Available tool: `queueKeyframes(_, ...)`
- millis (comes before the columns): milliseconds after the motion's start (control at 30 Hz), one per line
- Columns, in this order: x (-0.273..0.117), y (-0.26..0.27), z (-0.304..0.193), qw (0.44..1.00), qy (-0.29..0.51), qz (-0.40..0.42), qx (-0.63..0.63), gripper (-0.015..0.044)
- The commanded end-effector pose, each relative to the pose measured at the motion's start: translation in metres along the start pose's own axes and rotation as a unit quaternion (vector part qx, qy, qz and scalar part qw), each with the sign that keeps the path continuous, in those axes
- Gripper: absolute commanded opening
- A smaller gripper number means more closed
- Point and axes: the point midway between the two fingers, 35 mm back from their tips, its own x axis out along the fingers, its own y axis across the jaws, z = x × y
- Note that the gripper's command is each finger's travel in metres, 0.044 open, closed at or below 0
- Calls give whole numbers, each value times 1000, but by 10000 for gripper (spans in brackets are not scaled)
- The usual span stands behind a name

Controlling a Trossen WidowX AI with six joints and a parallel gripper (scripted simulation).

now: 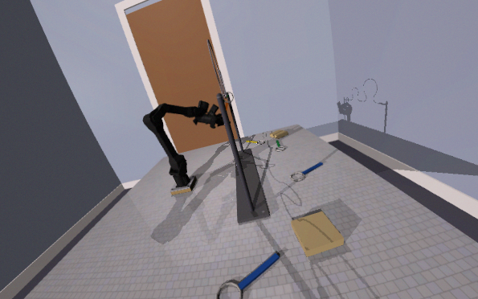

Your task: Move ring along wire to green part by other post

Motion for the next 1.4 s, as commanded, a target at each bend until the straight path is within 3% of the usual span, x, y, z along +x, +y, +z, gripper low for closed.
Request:
queueKeyframes(0, 2, 0, -6, 1000, -1, -3, 1, -150)
queueKeyframes(833, 5, 0, -13, 1000, -1, -3, 1, -150)
queueKeyframes(1233, 3, 0, -13, 1000, 1, -2, -1, 160)
queueKeyframes(1367, -8, 1, -14, 1000, 3, -2, 0, 160)
